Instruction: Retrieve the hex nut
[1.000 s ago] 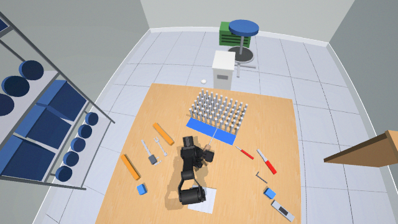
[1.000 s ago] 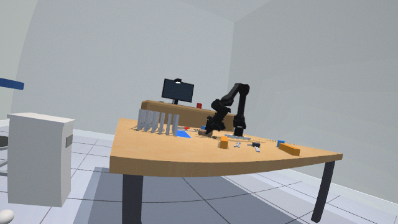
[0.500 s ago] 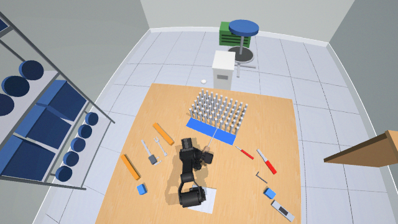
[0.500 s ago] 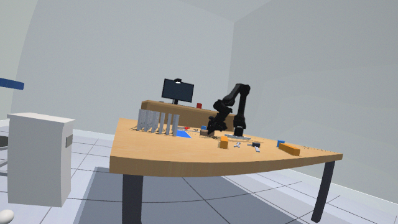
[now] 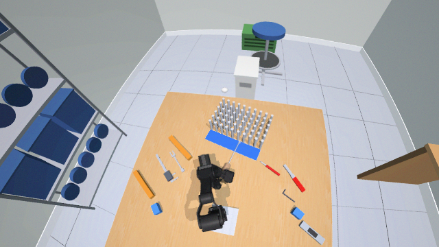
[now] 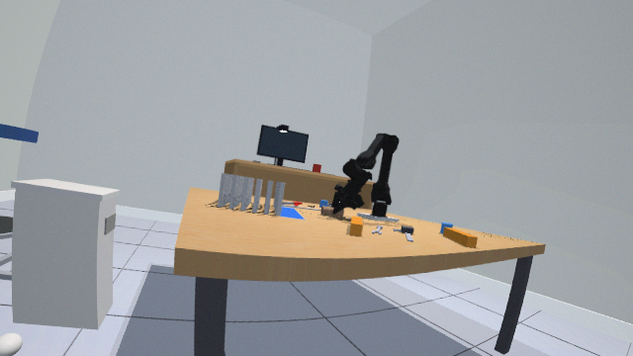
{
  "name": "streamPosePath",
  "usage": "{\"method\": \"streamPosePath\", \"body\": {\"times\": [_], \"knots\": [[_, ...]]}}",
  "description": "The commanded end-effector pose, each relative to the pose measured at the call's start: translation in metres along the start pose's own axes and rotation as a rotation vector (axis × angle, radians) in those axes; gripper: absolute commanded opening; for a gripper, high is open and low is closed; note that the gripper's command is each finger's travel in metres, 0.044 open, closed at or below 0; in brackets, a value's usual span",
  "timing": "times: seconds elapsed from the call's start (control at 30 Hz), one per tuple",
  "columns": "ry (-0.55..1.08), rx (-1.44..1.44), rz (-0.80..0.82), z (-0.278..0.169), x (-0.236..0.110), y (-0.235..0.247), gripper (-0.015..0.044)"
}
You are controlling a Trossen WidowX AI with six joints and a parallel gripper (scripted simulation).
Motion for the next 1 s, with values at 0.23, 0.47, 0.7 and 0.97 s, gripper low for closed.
{"method": "streamPosePath", "body": {"times": [0.23,0.47,0.7,0.97], "knots": [[0.004,0.001,0.003,-0.003,-0.005,0.001,0.0000],[0.005,0.001,0.003,-0.007,-0.009,0.002,0.0000],[0.005,0.001,0.003,-0.010,-0.013,0.002,0.0000],[0.005,0.001,0.002,-0.013,-0.017,0.002,0.0000]]}}
Point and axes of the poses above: the point midway between the two fingers, 35 mm back from their tips, its own x axis out along the fingers, its own y axis across the jaws, z = x × y, the point moved 1 cm from there along -x, back along the fingers, and after that the axes turned 14 degrees about x, right-handed, at the moved point
